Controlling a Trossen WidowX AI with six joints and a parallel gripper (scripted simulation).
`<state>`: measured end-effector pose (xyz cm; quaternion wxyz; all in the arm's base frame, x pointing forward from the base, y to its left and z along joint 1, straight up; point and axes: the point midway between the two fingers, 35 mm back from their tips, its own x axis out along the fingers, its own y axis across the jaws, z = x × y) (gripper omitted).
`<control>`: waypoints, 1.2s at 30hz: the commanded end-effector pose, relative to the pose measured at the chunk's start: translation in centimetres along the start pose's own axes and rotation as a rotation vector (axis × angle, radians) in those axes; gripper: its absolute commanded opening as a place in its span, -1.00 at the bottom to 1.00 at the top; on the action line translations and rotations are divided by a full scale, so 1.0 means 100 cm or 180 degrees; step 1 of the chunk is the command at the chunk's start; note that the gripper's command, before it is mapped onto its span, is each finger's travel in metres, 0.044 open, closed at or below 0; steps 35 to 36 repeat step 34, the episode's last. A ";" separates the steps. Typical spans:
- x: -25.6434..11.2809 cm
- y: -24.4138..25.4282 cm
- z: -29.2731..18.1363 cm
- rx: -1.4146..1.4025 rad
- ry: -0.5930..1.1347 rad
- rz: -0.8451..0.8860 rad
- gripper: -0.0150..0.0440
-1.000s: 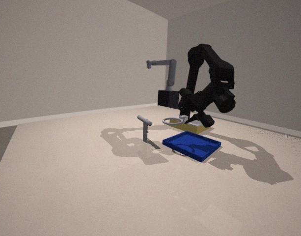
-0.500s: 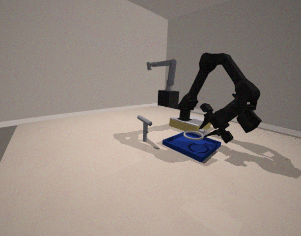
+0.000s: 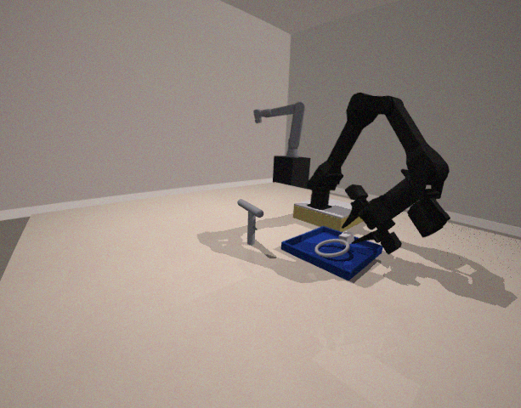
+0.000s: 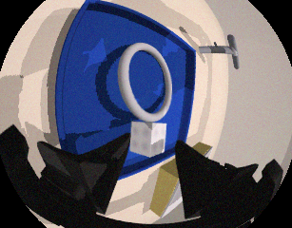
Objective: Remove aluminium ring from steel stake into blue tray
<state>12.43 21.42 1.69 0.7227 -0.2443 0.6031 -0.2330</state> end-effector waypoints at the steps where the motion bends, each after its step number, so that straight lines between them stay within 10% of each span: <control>1: 0.000 0.000 0.000 -0.0002 0.0000 -0.0005 0.58; 6: -0.008 -0.006 0.002 -0.0003 -0.0016 0.0041 1.00; 13: -0.073 -0.068 0.012 -0.0018 -0.0181 0.0476 1.00; 36: -0.074 -0.065 0.013 0.0031 -0.0174 0.0528 1.00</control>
